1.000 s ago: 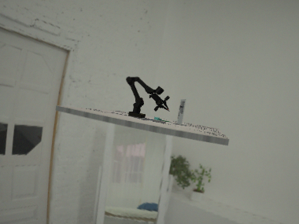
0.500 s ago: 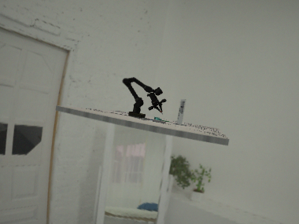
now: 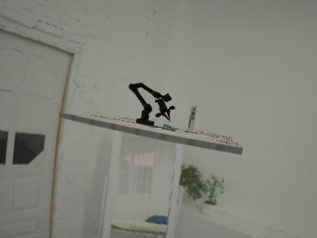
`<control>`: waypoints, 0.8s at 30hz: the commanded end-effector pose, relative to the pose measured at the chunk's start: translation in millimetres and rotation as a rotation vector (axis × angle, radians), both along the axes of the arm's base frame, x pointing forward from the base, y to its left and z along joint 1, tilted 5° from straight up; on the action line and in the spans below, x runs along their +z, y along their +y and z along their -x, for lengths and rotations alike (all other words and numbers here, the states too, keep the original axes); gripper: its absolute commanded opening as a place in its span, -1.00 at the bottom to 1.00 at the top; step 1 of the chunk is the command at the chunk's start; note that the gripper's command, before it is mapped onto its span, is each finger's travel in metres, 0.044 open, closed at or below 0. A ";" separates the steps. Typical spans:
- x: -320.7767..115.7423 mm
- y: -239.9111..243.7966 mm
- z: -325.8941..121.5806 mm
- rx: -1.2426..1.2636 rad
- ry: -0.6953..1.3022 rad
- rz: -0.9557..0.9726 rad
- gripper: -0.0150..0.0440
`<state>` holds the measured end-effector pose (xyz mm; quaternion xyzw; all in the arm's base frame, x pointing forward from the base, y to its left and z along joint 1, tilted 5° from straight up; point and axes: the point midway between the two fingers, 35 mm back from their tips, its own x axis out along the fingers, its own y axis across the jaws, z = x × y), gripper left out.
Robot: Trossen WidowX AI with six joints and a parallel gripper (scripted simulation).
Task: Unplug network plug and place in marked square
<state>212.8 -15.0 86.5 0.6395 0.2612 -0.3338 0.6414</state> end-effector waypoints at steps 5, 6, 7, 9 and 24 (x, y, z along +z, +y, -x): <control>-14.1 -1.4 -0.9 -0.004 0.011 0.003 -0.49; -15.5 -1.4 -1.1 -0.004 0.011 0.003 -0.49; -16.9 -1.5 -1.3 -0.004 0.011 0.003 -0.49; -19.8 -1.7 -1.7 -0.004 0.011 0.003 -0.49; -40.8 -2.9 -2.6 -0.004 0.011 0.003 -0.49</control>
